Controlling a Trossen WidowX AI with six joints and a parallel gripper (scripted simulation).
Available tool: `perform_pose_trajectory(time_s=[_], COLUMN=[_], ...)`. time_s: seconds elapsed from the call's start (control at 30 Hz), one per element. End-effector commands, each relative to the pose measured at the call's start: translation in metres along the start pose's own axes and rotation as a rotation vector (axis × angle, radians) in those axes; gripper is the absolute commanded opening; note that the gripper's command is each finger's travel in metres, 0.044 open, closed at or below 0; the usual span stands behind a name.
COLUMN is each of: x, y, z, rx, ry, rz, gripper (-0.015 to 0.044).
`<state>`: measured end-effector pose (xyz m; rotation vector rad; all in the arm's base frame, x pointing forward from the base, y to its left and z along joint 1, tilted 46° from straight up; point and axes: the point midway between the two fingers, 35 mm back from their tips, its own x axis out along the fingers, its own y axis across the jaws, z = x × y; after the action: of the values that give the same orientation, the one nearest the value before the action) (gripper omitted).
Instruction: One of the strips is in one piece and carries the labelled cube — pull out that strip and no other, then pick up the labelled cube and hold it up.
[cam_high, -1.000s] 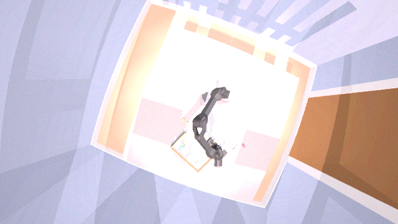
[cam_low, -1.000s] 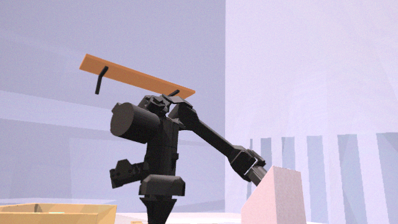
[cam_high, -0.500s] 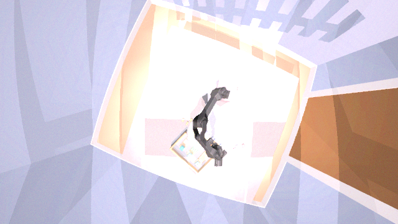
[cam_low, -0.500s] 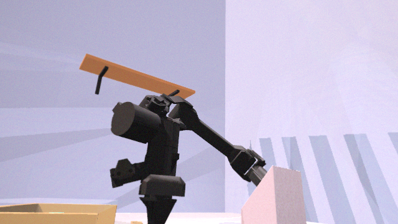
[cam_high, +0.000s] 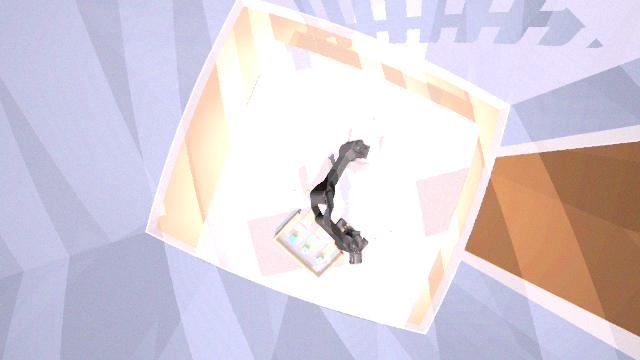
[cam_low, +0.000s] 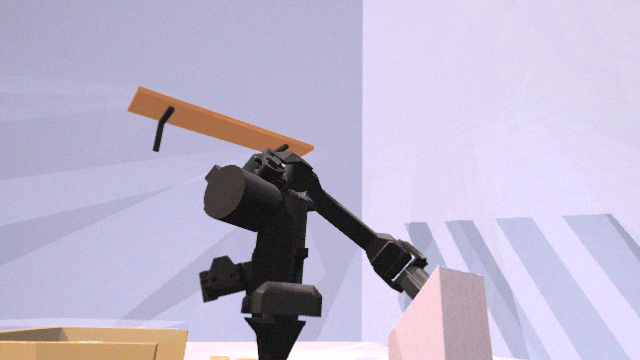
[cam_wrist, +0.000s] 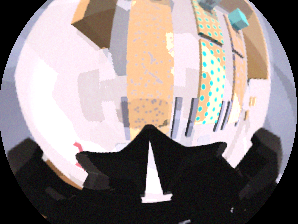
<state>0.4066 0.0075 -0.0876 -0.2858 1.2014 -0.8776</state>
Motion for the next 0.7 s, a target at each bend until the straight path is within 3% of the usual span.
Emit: perform_pose_trajectory(time_s=[0.0, 0.67], x=[0.005, 0.005], y=[-0.001, 0.000], z=[-0.011, -0.042], rx=[-0.002, -0.003], ry=[0.019, 0.020], rz=[-0.002, -0.001], gripper=[0.0000, 0.0000])
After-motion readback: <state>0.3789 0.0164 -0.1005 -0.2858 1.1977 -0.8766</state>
